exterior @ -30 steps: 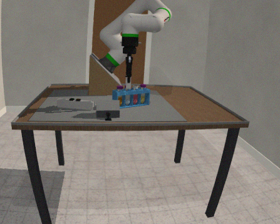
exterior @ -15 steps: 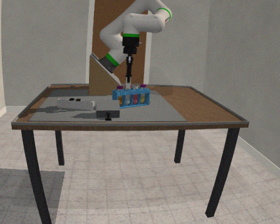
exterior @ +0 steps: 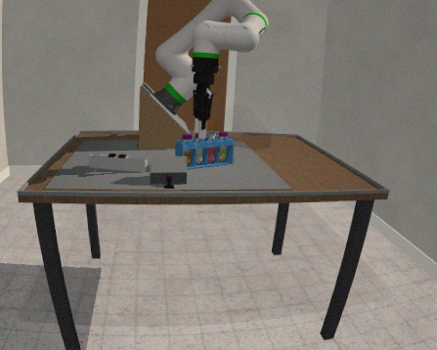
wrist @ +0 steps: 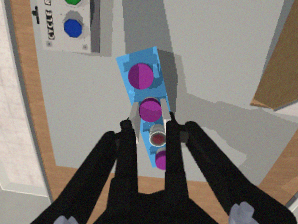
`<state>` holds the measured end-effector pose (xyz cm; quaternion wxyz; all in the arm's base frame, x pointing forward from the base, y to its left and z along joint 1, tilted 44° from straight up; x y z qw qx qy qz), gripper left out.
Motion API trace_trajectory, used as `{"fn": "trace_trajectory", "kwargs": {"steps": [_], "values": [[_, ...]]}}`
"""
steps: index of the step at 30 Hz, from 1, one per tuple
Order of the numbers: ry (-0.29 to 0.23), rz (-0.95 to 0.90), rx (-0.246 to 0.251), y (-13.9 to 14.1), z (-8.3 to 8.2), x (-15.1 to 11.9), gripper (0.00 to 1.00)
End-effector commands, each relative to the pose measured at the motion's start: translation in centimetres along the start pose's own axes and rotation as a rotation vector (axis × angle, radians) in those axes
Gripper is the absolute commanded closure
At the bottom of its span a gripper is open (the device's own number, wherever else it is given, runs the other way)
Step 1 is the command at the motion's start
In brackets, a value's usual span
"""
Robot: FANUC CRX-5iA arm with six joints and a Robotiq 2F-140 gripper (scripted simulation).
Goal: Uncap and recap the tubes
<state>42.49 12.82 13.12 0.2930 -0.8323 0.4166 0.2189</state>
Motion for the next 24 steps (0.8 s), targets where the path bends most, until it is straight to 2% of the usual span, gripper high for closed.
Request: {"fn": "trace_trajectory", "kwargs": {"steps": [1, 10, 18, 19, 24], "values": [[-0.011, -0.192, 0.011, 0.11, -0.01, 0.13, 1.00], [-0.008, -0.640, 0.014, 0.11, -0.03, 0.13, 1.00], [-0.008, -0.640, 0.014, 0.11, -0.03, 0.13, 1.00], [-0.008, -0.640, 0.014, 0.11, -0.03, 0.13, 0.65], [-0.008, -0.640, 0.014, 0.11, -0.03, 0.13, 0.65]]}}
Point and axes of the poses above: the point where the finger pads meet when closed, its own z axis out along the fingers, its own y axis across the jaws, x = y × z, the point moved 9 cm from there along -z, back along the fingers, and after that the axes turned 10 degrees about -z, right-handed, at the moved point
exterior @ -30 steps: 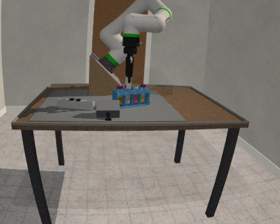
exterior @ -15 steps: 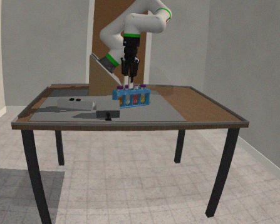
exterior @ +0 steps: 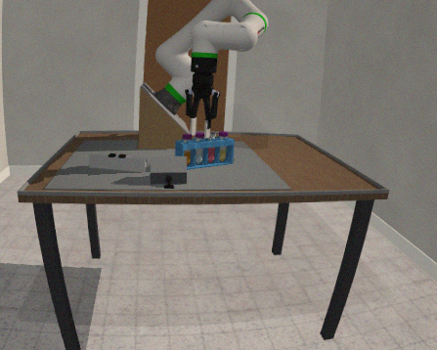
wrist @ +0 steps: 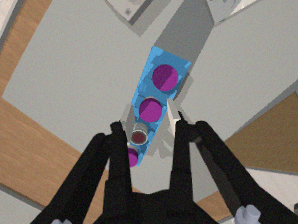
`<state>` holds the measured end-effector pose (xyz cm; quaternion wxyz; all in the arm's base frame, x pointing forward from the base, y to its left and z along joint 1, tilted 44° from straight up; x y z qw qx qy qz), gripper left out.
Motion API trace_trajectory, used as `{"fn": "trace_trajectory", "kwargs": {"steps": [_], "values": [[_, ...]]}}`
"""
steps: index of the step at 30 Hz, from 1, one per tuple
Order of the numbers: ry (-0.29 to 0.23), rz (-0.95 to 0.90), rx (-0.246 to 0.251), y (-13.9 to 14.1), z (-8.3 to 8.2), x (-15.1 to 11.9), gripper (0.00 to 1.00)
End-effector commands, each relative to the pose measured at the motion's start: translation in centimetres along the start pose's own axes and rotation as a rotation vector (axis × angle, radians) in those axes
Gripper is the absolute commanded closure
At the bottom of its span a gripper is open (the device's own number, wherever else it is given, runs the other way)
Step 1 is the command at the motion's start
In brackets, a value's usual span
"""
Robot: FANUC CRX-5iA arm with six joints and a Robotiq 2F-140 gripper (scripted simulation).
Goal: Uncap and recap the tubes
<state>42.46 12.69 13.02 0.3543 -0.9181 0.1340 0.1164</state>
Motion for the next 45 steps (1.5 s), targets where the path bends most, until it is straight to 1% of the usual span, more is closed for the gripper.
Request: {"fn": "trace_trajectory", "kwargs": {"steps": [1, 5, 6, 8, 11, 12, 14, 15, 16, 17, 18, 19, 21, 22, 23, 25, 26, 27, 33, 34, 45], "values": [[0.000, 0.000, 0.000, 0.00, -0.02, 0.01, 0.65], [0.000, 0.000, 0.000, 0.00, -0.02, 0.01, 0.65], [0.000, 0.083, 0.000, 0.00, -0.02, 0.01, 0.65], [0.000, 0.083, 0.000, 0.00, -0.02, 0.01, 0.65], [0.000, 0.333, 0.000, 0.00, -0.02, 0.01, 0.65], [0.000, 0.333, 0.000, 0.00, -0.02, 0.01, 0.65], [0.000, 0.481, 0.001, 0.01, -0.02, 0.01, 0.65], [0.000, 0.500, 0.000, 0.00, -0.02, 0.01, 0.65], [0.000, 0.577, 0.001, 0.01, -0.02, 0.01, 0.65], [0.000, 0.583, 0.000, 0.00, -0.02, 0.01, 0.65], [0.000, 0.667, 0.000, 0.00, -0.02, 0.01, 0.65], [0.000, 0.667, 0.000, 0.00, -0.02, 0.01, 0.65], [0.000, 0.813, 0.002, 0.01, -0.02, 0.01, 0.65], [0.000, 0.833, 0.000, 0.00, -0.02, 0.01, 0.65], [0.000, 0.907, 0.001, 0.01, -0.02, 0.01, 0.65], [0.000, 0.907, 0.001, 0.01, -0.02, 0.01, 0.65], [0.000, 1.000, 0.000, 0.00, -0.02, 0.01, 0.65], [0.000, 1.047, 0.000, 0.00, -0.02, 0.01, 0.65], [0.000, 1.047, 0.000, 0.00, -0.02, 0.02, 0.65], [0.000, 1.047, 0.000, 0.00, -0.02, 0.02, 1.00], [0.000, 1.047, 0.000, 0.00, -0.02, 0.02, 1.00]]}}
Point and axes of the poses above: the point where the finger pads meet when closed, its own z axis out along the fingers, its own y axis across the jaws, x = y × z, the point moved 9 cm from there along -z, back along the fingers, and after that the axes turned 10 degrees about -z, right-handed, at the moved point
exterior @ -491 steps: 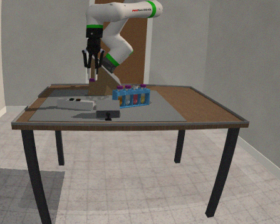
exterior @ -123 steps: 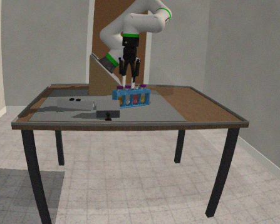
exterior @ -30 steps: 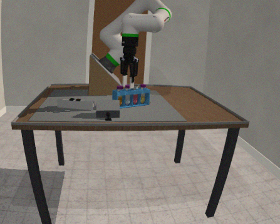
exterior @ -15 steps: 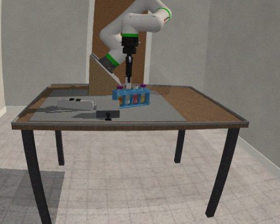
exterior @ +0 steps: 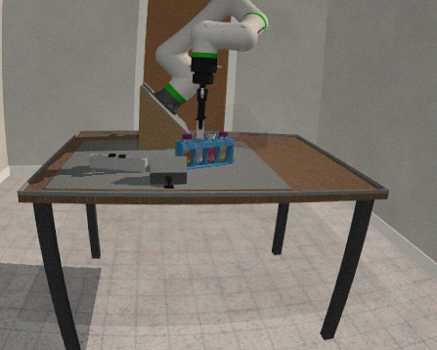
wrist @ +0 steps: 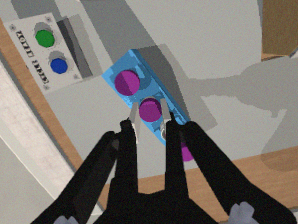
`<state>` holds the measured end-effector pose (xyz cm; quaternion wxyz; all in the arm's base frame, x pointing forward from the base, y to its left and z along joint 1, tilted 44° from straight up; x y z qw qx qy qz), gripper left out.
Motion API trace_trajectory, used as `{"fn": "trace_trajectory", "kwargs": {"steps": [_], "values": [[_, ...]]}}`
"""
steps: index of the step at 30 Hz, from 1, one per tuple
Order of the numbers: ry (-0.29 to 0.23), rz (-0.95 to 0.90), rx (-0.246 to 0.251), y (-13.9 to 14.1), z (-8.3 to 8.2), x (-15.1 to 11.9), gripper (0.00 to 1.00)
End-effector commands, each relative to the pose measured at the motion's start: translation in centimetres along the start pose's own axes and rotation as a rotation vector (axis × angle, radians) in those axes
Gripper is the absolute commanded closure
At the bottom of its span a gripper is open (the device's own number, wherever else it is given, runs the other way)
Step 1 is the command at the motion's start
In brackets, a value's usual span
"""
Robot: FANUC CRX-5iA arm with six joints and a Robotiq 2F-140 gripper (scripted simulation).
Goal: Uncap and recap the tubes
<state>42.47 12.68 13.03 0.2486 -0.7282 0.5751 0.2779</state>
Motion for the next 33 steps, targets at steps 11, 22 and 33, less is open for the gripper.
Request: {"fn": "trace_trajectory", "kwargs": {"steps": [11, 22, 33], "values": [[0.000, -0.400, 0.000, -0.01, -0.03, 0.01, 1.00], [0.000, -0.850, 0.000, -0.01, -0.05, 0.01, 1.00], [0.000, -1.047, 0.000, -0.01, -0.06, 0.01, 1.00]]}}
Point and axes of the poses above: the point where the finger pads meet when closed, its own z axis out along the fingers, its own y axis across the jaws, x = y × z, the point moved 9 cm from there along -z, back along the fingers, and after that the axes turned 10 degrees about -z, right-handed, at the moved point
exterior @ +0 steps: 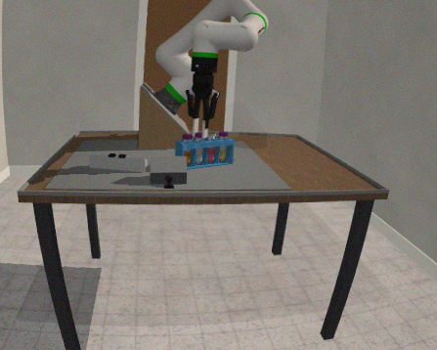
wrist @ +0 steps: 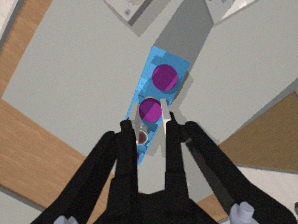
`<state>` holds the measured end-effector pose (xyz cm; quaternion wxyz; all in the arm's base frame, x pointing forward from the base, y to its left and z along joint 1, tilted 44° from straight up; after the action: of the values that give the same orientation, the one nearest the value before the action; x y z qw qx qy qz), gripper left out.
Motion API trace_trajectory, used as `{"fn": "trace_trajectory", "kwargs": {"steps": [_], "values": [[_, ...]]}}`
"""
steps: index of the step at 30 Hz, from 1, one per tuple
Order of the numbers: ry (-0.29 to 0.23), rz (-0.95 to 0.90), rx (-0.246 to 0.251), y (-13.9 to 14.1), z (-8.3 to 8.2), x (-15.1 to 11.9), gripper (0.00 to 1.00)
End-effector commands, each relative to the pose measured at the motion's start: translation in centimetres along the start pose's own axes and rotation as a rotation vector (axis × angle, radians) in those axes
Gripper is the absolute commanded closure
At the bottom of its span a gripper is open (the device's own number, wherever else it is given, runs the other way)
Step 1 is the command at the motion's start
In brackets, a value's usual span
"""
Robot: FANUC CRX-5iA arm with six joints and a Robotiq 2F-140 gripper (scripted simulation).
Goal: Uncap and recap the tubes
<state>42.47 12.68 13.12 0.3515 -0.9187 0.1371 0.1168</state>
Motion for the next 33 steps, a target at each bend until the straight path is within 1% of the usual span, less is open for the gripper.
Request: {"fn": "trace_trajectory", "kwargs": {"steps": [1, 2, 12, 13, 15, 18, 19, 21, 22, 23, 24, 25, 26, 28, 29, 30, 32, 33], "values": [[-0.002, -0.006, 0.005, 0.06, -0.01, 0.03, 1.00], [-0.002, -0.006, 0.005, 0.06, -0.01, 0.03, 0.65], [-0.002, -0.006, 0.005, 0.06, -0.01, 0.03, 0.65], [-0.002, 0.077, 0.005, 0.06, -0.01, 0.03, 0.65], [-0.002, 0.077, 0.005, 0.06, -0.01, 0.03, 0.65], [-0.003, 0.327, 0.005, 0.06, -0.01, 0.03, 0.65], [-0.003, 0.327, 0.005, 0.06, -0.01, 0.03, 0.65], [-0.003, 0.474, 0.005, 0.06, -0.01, 0.03, 0.65], [-0.003, 0.494, 0.004, 0.06, -0.01, 0.03, 0.65], [-0.003, 0.570, 0.005, 0.06, -0.01, 0.03, 0.65], [-0.003, 0.577, 0.004, 0.06, -0.01, 0.03, 0.65], [-0.004, 0.660, 0.004, 0.06, -0.01, 0.03, 0.65], [-0.004, 0.660, 0.004, 0.06, -0.01, 0.03, 0.65], [-0.004, 0.807, 0.005, 0.07, -0.01, 0.03, 0.65], [-0.004, 0.827, 0.004, 0.06, -0.01, 0.03, 0.65], [-0.004, 0.901, 0.004, 0.06, -0.01, 0.03, 0.65], [-0.004, 0.901, 0.004, 0.06, -0.01, 0.03, 0.65], [-0.004, 0.994, 0.004, 0.06, -0.01, 0.03, 0.65]]}}
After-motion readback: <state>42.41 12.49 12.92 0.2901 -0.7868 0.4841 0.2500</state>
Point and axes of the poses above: the point where the finger pads meet when closed, its own z axis out along the fingers, its own y axis across the jaws, x = y × z, the point moved 9 cm from there along -z, back along the fingers, and after that the axes turned 10 degrees about -z, right-handed, at the moved point
